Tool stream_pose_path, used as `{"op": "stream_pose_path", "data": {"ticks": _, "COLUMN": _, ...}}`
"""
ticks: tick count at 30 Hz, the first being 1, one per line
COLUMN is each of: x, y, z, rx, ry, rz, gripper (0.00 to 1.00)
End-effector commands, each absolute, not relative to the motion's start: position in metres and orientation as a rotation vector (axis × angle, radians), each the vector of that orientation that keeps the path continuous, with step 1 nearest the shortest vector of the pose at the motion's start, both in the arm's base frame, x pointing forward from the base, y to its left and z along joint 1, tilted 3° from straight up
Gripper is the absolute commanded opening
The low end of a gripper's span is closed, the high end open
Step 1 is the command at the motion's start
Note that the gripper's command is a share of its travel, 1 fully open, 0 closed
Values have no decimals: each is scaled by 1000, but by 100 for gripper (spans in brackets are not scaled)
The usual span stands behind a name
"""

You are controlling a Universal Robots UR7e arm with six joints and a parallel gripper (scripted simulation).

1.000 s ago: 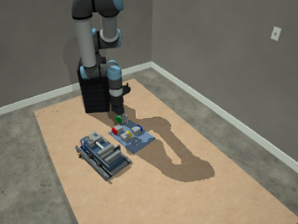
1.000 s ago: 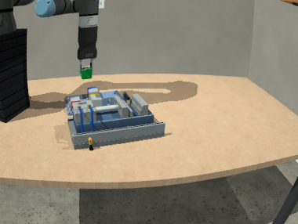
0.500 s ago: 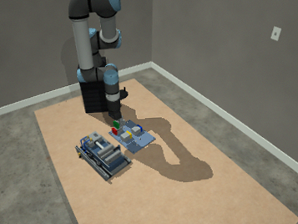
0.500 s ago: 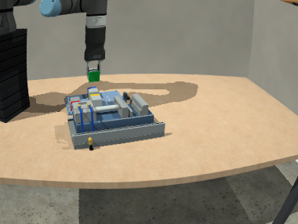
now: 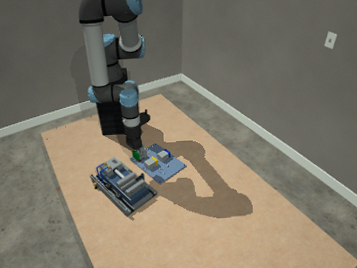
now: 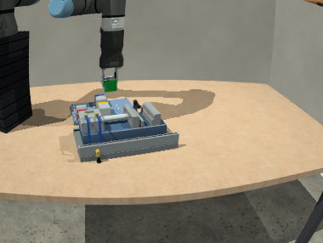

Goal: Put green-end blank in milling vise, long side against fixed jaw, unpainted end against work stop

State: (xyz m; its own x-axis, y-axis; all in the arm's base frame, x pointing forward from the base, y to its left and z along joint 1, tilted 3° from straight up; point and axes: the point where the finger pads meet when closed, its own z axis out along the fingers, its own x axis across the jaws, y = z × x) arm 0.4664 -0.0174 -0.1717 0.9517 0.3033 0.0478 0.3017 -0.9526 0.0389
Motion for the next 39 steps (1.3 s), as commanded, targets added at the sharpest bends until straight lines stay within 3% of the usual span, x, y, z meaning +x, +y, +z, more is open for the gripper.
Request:
{"op": "stream_pose_path", "data": {"ticks": 1, "x": 473, "y": -23, "z": -172, "rx": 3073, "ry": 477, "rz": 82, "gripper": 0}}
{"op": "stream_pose_path", "data": {"ticks": 6, "x": 473, "y": -23, "z": -172, "rx": 3073, "ry": 477, "rz": 82, "gripper": 0}}
{"op": "stream_pose_path", "data": {"ticks": 11, "x": 509, "y": -55, "z": -170, "rx": 3073, "ry": 477, "rz": 82, "gripper": 0}}
{"op": "stream_pose_path", "data": {"ticks": 23, "x": 509, "y": -55, "z": -170, "rx": 3073, "ry": 477, "rz": 82, "gripper": 0}}
{"op": "stream_pose_path", "data": {"ticks": 28, "x": 552, "y": -94, "z": -168, "rx": 3073, "ry": 477, "rz": 82, "gripper": 0}}
{"op": "stream_pose_path", "data": {"ticks": 39, "x": 552, "y": -94, "z": -168, "rx": 3073, "ry": 477, "rz": 82, "gripper": 0}}
